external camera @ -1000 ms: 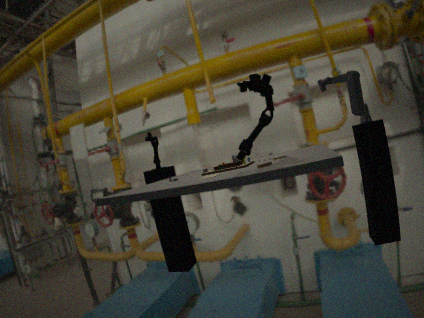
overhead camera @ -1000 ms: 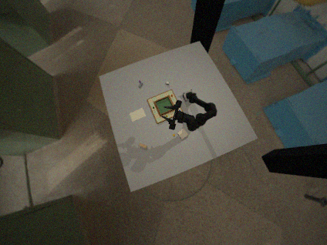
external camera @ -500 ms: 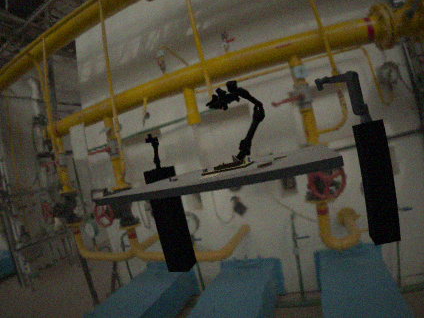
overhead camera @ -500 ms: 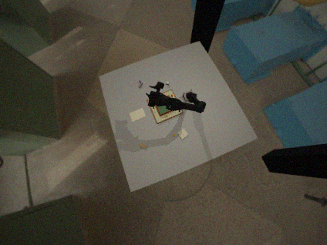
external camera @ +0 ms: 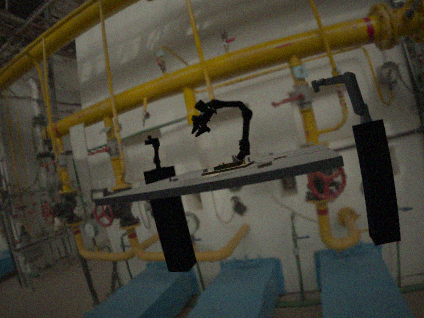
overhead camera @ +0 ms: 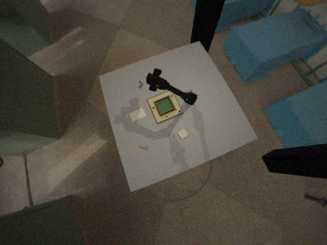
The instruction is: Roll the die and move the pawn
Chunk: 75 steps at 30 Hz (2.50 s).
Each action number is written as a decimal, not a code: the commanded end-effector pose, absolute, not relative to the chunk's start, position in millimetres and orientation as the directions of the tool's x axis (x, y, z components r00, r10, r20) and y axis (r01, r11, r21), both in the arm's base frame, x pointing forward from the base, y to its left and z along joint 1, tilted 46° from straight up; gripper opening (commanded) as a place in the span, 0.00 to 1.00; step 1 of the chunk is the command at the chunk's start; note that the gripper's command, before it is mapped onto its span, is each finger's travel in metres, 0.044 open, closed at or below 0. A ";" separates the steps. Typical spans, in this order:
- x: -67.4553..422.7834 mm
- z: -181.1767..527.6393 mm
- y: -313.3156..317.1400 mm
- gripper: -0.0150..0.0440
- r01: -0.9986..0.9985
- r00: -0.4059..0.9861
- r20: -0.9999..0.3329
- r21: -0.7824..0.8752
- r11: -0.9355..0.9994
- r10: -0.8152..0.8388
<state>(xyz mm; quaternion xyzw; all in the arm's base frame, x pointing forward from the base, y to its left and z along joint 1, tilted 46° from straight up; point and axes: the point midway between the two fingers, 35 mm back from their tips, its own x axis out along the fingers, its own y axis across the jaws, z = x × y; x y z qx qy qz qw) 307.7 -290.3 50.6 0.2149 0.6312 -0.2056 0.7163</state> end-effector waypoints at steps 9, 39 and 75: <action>194.9 -87.1 -246.9 0.72 0.497 -0.057 -0.866 0.407 0.767 0.497; 145.5 -145.3 -187.2 0.72 0.503 -0.046 -0.718 0.584 0.637 0.694; 145.3 -160.2 -174.7 0.25 0.503 -0.046 -0.718 0.584 0.637 0.694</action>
